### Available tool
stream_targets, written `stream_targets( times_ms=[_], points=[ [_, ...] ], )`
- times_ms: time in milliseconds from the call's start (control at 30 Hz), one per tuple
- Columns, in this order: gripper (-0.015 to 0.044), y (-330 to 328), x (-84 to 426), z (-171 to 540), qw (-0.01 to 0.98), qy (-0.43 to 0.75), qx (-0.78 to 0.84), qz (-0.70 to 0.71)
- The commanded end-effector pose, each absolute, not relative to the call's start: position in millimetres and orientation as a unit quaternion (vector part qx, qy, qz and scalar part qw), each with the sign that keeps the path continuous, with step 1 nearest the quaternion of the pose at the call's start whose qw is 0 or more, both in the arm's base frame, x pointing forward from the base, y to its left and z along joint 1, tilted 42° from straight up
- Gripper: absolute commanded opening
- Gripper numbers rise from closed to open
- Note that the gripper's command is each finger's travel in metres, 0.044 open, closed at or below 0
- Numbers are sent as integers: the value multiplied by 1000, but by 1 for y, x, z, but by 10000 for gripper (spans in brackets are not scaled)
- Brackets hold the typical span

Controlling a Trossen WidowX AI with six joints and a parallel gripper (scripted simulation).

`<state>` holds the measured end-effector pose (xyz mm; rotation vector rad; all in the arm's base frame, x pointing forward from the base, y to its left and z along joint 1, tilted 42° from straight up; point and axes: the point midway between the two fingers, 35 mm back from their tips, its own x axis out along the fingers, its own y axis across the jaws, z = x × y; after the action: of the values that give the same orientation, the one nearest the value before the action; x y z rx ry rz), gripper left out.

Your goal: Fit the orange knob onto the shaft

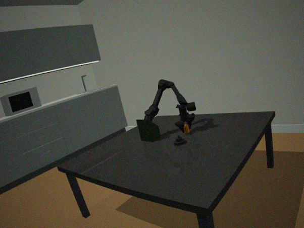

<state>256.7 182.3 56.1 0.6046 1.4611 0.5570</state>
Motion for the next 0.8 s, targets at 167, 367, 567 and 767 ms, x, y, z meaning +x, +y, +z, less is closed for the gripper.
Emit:
stream_targets(
  times_ms=[167,367,567,767],
  points=[
    [204,183,256,53,668,650,269,244],
    [144,183,256,53,668,650,269,244],
    [26,176,258,58,669,650,267,242],
    [0,149,264,81,670,652,262,239]
  ],
)
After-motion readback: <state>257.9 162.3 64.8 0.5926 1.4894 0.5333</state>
